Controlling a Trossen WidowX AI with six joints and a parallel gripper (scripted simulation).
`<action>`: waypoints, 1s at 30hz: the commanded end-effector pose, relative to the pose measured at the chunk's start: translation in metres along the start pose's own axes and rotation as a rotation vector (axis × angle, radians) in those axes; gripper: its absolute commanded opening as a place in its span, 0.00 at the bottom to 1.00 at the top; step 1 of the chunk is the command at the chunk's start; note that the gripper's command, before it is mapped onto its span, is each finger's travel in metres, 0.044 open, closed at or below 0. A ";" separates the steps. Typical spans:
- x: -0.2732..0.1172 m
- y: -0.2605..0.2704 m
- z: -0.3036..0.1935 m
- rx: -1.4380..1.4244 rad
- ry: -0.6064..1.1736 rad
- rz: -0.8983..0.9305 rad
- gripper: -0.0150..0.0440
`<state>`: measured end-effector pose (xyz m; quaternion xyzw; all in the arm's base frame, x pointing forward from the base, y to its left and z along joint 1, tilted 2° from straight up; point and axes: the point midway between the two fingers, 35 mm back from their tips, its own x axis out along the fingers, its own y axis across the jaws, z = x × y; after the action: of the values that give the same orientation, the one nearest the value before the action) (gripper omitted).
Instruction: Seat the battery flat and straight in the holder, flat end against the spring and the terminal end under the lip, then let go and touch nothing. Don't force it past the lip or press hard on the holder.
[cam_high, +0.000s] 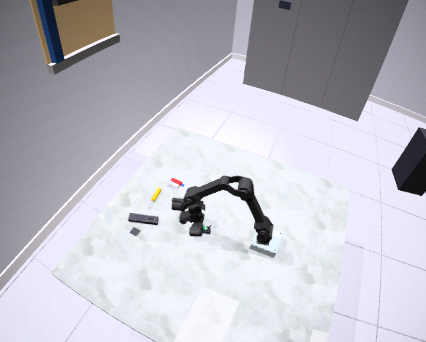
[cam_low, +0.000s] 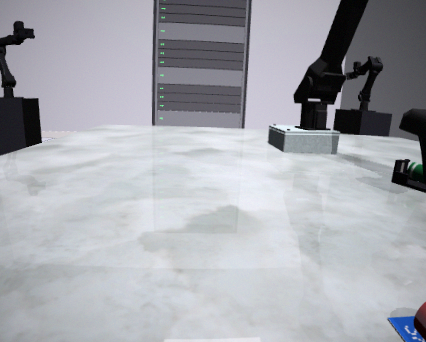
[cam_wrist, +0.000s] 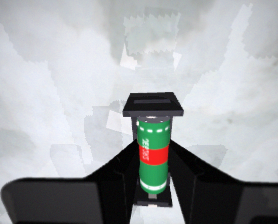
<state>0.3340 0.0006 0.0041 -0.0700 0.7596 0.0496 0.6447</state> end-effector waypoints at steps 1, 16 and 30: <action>0.000 0.001 0.002 -0.005 -0.029 0.003 0.40; 0.002 0.001 -0.002 -0.008 -0.093 0.000 0.40; 0.004 0.001 -0.009 -0.009 -0.103 -0.003 0.40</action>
<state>0.3272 -0.0005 0.0014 -0.0706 0.7272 0.0528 0.6807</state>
